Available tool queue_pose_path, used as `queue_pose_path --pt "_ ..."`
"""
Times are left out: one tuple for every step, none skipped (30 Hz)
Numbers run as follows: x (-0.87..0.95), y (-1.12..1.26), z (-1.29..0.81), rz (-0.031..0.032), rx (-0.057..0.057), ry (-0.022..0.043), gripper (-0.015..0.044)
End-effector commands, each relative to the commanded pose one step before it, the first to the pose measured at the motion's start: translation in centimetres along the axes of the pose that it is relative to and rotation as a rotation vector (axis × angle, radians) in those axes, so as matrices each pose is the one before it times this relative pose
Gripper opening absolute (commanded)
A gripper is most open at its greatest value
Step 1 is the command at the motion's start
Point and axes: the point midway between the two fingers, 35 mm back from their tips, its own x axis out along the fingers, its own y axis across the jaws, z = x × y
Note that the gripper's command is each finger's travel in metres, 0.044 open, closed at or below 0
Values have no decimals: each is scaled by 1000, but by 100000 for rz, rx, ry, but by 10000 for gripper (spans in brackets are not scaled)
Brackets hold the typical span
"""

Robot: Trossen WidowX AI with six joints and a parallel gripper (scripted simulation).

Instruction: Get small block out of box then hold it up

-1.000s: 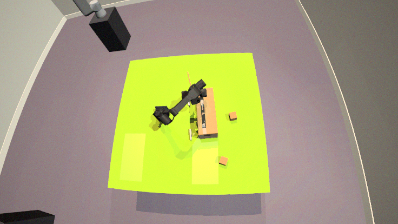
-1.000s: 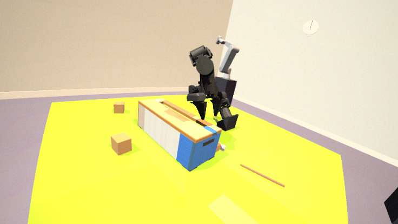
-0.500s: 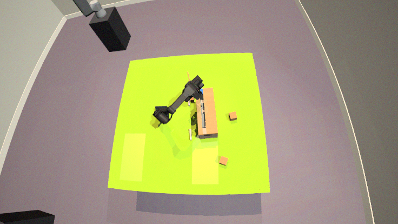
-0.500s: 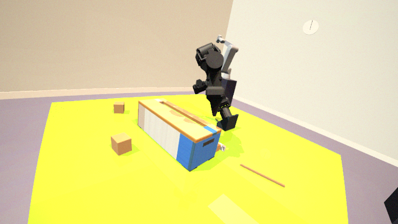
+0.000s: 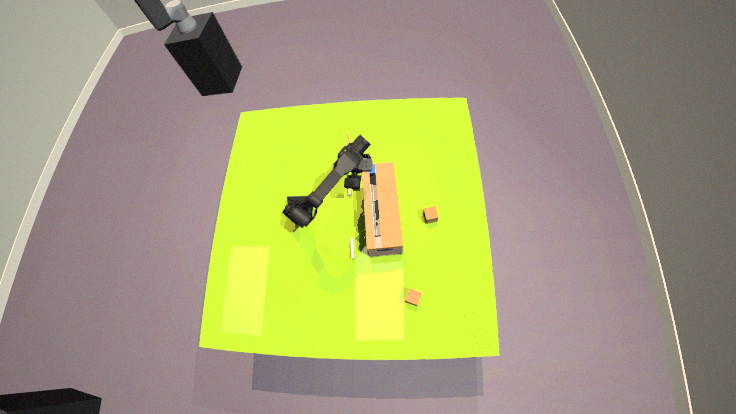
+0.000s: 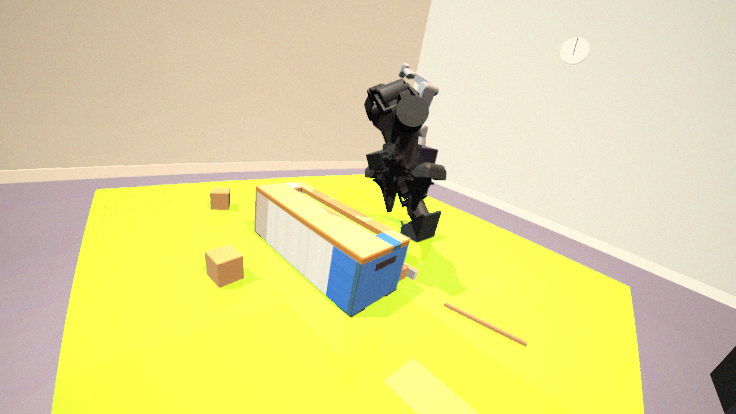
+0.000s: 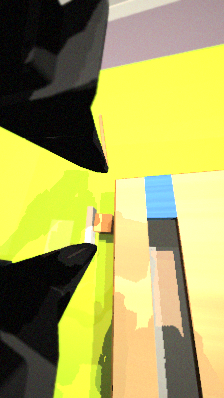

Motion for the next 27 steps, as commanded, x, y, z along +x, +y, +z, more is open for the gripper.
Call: queue_pose_path --pt "625 425 -1348 -12256 -93164 -4284 285" --pt "-2 52 -6 -493 -4793 -2 285" --pt "-2 52 -4 -492 -4798 18 285" --pt "-3 52 -1 -492 -4806 39 285" --pt "-3 52 1 -491 -4814 60 285" --pt "-4 51 4 -489 -4822 81 285" --pt "-4 51 6 -487 -4831 101 285" --pt "-5 51 9 -484 -4808 122 285" --pt "-12 105 23 -1011 -5185 301 285" --pt "-6 47 13 -457 -4797 157 285" --pt "-7 47 15 -452 -4791 177 285" --pt "-7 46 17 -444 -4802 195 285" --pt "-8 45 19 -437 -4803 215 285" --pt "-8 44 21 -428 -4775 233 285" --pt "-8 42 23 -416 -4798 250 285" --pt "-9 41 25 -408 -4822 269 285" --pt "-9 40 27 -398 -4798 288 285" --pt "-10 38 29 -384 -4802 303 285" --pt "-22 79 66 -801 -5187 687 285" --pt "-11 34 31 -348 -4770 324 285" --pt "-11 32 32 -333 -4788 337 285" --pt "-12 30 34 -320 -4770 352 285" --pt "-12 28 35 -304 -4771 364 285" --pt "-13 26 36 -288 -4781 377 285" --pt "-13 25 37 -273 -4752 391 285" --pt "-13 23 38 -255 -4760 400 285" --pt "-14 21 39 -239 -4763 411 285"
